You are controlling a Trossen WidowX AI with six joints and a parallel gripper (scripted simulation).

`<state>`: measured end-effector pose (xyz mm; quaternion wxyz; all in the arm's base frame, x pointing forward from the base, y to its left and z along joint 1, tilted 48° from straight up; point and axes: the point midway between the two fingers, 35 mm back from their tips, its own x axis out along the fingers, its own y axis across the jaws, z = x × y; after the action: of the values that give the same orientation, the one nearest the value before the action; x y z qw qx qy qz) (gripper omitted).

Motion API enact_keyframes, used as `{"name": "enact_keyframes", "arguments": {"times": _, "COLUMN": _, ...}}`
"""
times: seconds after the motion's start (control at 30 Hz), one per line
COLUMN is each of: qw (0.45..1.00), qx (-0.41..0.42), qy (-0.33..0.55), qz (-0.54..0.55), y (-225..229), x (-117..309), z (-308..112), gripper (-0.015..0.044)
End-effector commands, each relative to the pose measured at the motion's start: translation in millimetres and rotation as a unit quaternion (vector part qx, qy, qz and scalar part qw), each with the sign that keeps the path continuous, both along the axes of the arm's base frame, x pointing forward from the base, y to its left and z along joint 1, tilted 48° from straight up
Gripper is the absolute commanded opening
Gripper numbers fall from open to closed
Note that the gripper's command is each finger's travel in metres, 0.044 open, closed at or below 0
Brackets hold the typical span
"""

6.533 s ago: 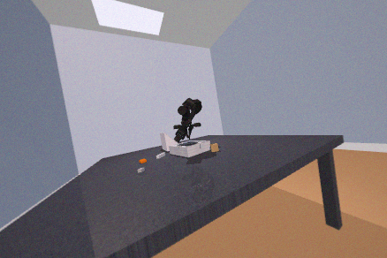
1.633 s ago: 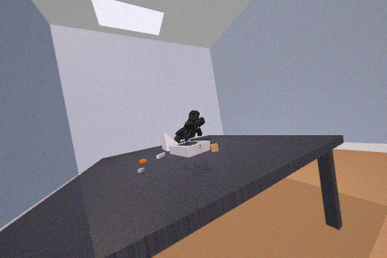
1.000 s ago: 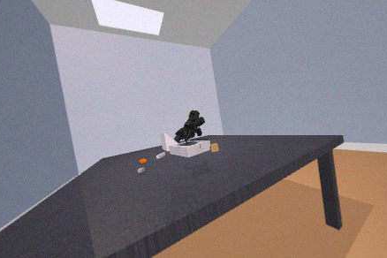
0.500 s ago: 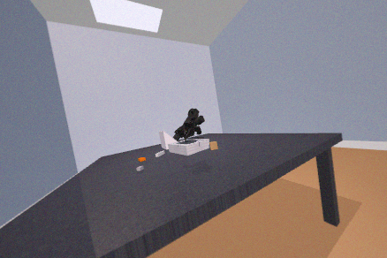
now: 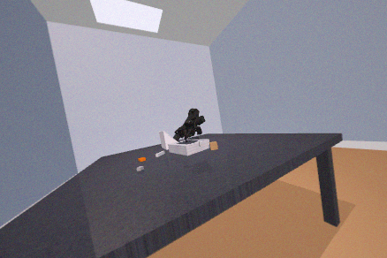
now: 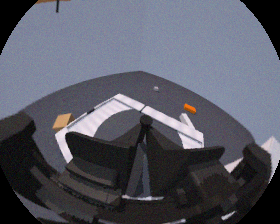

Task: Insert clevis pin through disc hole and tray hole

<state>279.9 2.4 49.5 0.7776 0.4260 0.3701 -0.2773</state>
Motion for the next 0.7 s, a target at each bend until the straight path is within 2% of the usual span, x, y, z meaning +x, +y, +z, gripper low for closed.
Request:
{"name": "enact_keyframes", "arguments": {"times": 0.0, "qw": 1.000, "qx": 0.003, "qy": -0.002, "qz": 0.000, "y": 1.4, "x": 2.3, "z": 0.8, "gripper": 0.0000}}
{"name": "enact_keyframes", "arguments": {"times": 0.67, "qw": 1.000, "qx": 0.003, "qy": -0.002, "qz": 0.000, "y": 3.0, "x": 6.8, "z": 2.1, "gripper": 0.0000}}
